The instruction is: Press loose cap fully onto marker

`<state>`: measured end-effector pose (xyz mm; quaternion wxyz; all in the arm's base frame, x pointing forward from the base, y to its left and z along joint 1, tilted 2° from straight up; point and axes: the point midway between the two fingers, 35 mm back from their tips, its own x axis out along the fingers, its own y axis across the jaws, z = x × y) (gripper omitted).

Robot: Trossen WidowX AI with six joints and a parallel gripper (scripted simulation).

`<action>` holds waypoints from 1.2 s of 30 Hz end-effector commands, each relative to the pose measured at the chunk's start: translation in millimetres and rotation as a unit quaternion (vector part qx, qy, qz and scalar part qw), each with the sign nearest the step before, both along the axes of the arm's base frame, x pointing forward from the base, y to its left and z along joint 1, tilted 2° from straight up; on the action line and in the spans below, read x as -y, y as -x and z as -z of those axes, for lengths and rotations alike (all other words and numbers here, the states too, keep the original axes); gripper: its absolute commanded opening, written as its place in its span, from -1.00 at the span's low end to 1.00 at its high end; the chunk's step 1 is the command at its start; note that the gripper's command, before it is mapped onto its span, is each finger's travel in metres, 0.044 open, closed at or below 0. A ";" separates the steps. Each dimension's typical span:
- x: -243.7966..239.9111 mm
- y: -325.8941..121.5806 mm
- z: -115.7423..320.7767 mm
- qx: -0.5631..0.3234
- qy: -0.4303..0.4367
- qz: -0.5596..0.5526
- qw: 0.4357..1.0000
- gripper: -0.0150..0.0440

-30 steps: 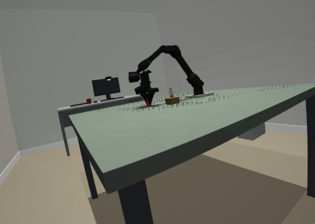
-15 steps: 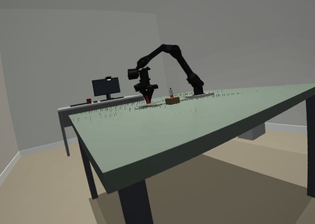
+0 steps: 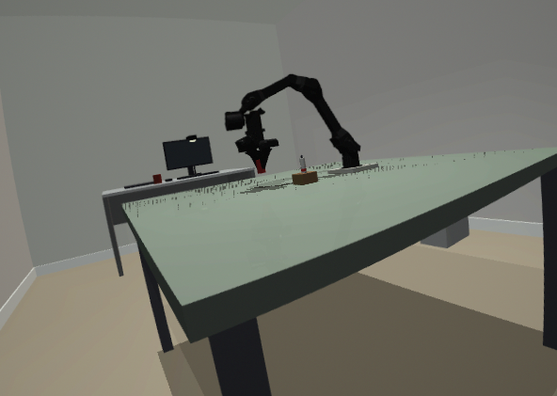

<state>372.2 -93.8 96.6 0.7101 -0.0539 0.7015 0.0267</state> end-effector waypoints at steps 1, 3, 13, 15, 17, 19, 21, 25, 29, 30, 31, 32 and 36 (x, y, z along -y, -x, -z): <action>-8.5 4.1 -7.8 0.001 0.001 0.001 1.000 -0.49; -16.1 7.8 -11.3 0.001 0.000 0.001 1.000 -0.49; -51.7 29.4 -27.4 0.000 -0.001 0.001 1.000 -0.49; -58.3 34.3 -30.2 0.000 -0.002 0.001 1.000 -0.49; -64.7 39.3 -33.0 0.000 -0.002 0.001 1.000 -0.49; -71.0 44.5 -35.6 -0.001 -0.002 0.001 1.000 -0.49; -77.0 49.8 -38.2 -0.001 -0.003 0.001 1.000 -0.49; -88.6 60.8 -42.8 -0.001 -0.003 0.001 1.000 -0.49; -99.3 72.4 -47.0 -0.002 -0.004 0.001 1.000 -0.49; -101.8 75.3 -48.0 -0.002 -0.004 0.001 1.000 -0.49; -104.3 78.3 -49.0 -0.002 -0.004 0.001 1.000 -0.49; -106.8 81.3 -49.9 -0.002 -0.004 0.001 1.000 -0.49; -116.0 93.6 -53.2 -0.003 -0.004 0.001 1.000 -0.49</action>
